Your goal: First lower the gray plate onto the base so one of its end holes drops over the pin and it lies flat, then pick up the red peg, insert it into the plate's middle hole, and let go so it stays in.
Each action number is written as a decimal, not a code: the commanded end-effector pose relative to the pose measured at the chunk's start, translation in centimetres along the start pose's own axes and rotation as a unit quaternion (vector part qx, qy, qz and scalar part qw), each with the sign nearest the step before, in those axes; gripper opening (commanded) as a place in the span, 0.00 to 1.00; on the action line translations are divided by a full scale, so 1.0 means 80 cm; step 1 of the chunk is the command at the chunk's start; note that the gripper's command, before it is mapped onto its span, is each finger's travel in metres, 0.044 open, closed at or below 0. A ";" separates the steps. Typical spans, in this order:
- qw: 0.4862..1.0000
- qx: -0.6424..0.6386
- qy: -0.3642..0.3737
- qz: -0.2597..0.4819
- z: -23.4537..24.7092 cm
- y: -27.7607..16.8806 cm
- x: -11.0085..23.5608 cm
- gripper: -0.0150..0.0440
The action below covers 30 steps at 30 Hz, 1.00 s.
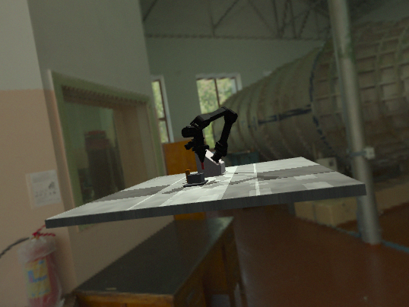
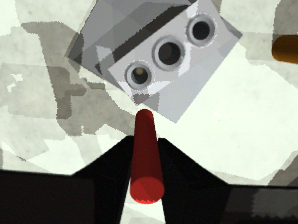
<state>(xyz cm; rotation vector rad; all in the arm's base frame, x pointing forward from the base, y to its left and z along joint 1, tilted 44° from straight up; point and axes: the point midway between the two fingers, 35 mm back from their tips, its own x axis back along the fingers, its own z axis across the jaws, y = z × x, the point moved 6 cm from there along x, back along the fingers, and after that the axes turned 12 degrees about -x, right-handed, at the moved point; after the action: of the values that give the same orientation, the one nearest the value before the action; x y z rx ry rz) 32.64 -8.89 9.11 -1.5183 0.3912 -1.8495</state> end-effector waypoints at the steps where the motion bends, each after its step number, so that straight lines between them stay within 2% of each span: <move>1: 1.000 0.002 -0.001 0.000 0.000 0.020 -0.002 0.25; 13: 1.000 0.005 0.000 0.005 -0.008 0.064 -0.008 0.25; 30: 1.000 0.005 0.000 0.005 -0.008 0.064 -0.008 0.25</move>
<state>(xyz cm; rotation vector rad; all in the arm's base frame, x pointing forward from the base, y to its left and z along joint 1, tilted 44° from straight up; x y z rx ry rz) 33.73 -12.19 5.33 -1.5072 0.3960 -1.8401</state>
